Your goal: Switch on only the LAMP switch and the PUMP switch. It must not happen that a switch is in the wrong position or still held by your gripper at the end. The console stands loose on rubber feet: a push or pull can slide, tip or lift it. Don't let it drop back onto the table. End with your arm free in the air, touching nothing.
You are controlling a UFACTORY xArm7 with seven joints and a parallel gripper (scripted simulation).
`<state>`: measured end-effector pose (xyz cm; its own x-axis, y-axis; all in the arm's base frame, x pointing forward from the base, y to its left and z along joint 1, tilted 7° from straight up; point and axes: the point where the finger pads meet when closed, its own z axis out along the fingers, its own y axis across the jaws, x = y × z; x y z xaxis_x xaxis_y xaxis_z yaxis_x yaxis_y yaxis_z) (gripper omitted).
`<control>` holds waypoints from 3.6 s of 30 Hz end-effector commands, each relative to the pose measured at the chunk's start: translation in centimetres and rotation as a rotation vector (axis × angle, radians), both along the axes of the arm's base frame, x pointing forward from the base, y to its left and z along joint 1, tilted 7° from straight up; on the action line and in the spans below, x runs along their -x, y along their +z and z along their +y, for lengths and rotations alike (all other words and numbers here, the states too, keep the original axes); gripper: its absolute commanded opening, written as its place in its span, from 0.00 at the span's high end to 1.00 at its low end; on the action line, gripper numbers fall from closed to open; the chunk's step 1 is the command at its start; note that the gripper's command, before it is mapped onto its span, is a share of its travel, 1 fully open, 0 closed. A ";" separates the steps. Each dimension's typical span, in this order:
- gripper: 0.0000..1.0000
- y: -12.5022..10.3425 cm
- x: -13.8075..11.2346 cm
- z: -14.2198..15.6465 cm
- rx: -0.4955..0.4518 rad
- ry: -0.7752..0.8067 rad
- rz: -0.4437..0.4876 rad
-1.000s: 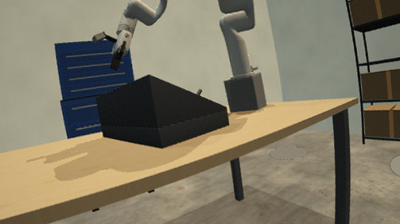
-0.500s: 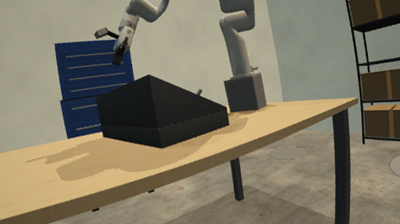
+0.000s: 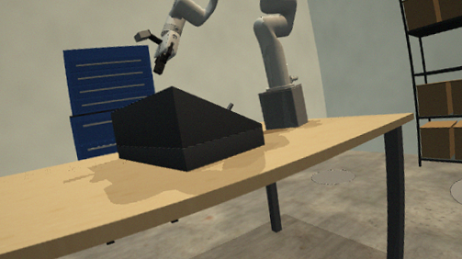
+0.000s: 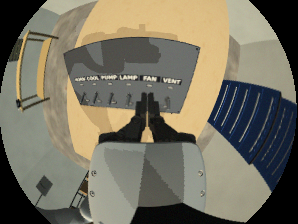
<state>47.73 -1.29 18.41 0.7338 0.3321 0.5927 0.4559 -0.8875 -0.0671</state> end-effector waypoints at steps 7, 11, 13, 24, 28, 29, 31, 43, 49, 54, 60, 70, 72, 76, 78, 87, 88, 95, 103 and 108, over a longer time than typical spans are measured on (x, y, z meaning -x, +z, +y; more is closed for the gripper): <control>1.00 -5.1 9.0 1.8 0.048 -0.038 -0.002; 1.00 -7.4 11.9 2.0 0.060 -0.051 0.025; 1.00 -8.3 12.9 2.0 0.064 -0.057 0.037; 1.00 -9.7 14.8 2.1 0.072 -0.067 0.058; 1.00 -9.7 14.8 2.1 0.072 -0.067 0.058; 1.00 -9.7 14.8 2.1 0.072 -0.067 0.058; 1.00 -9.7 14.8 2.1 0.072 -0.067 0.058; 1.00 -9.7 14.8 2.1 0.072 -0.067 0.058; 1.00 -9.7 14.8 2.1 0.072 -0.067 0.058; 1.00 -9.7 14.8 2.1 0.072 -0.067 0.058; 1.00 -9.8 14.7 2.1 0.072 -0.067 0.058; 1.00 -10.8 14.2 2.4 0.071 -0.067 0.058; 1.00 -11.3 13.9 2.5 0.072 -0.067 0.058; 1.00 -12.2 13.4 2.8 0.072 -0.068 0.058; 1.00 -12.7 13.1 2.9 0.071 -0.068 0.058; 1.00 -14.5 12.2 3.4 0.071 -0.068 0.058; 1.00 -14.7 12.0 3.5 0.071 -0.068 0.058; 1.00 -16.3 11.2 3.9 0.072 -0.068 0.058; 1.00 -17.6 10.4 4.3 0.071 -0.068 0.058; 1.00 -18.7 9.9 4.5 0.071 -0.068 0.058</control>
